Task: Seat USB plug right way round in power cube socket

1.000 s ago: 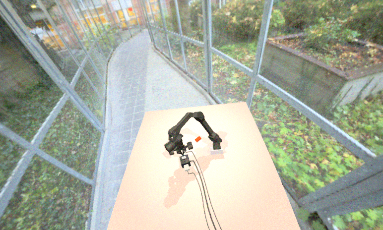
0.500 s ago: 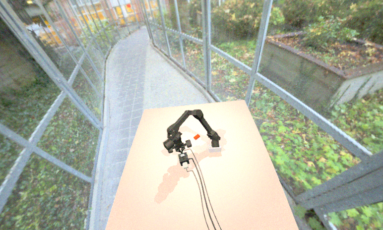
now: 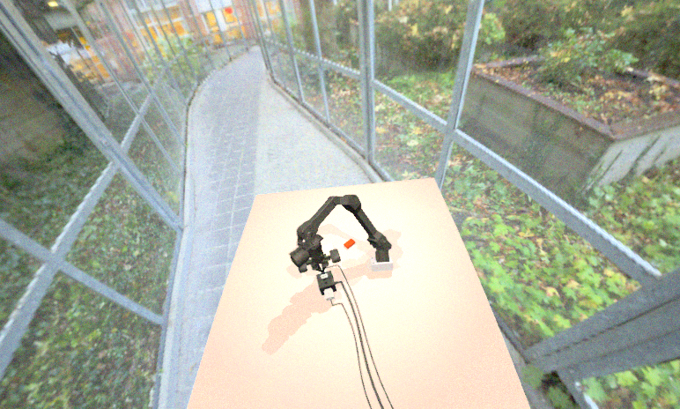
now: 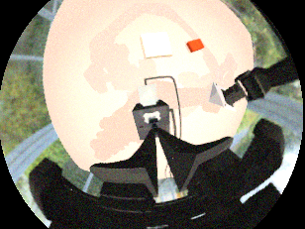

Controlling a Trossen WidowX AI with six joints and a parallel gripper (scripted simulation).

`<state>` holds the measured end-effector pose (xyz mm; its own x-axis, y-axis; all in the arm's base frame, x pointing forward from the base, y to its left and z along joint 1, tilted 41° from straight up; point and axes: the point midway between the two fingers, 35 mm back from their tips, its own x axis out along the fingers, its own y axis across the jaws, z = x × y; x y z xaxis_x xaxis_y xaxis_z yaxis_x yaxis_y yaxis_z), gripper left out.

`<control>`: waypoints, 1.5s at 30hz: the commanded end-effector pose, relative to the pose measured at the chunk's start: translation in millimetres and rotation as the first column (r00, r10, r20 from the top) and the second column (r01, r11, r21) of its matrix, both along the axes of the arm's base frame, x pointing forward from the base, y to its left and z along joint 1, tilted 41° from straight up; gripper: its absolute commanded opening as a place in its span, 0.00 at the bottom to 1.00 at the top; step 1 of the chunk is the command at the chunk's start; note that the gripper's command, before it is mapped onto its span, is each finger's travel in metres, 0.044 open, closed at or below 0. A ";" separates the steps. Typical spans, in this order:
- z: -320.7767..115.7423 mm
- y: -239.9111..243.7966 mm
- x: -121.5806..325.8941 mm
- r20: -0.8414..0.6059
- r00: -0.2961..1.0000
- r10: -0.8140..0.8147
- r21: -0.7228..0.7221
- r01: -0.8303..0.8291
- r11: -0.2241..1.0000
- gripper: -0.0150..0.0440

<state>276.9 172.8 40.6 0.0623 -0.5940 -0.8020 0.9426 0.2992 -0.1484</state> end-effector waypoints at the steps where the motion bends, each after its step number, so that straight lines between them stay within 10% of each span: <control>1: -0.8 0.1 -0.5 -0.005 1.000 0.003 0.005 -0.003 1.000 0.25; 45: -6.0 -1.8 -0.4 -0.010 1.000 -0.002 0.028 0.002 1.000 0.25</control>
<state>276.8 171.0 35.0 0.0537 -0.5737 -0.8173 0.9433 0.2976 -0.1469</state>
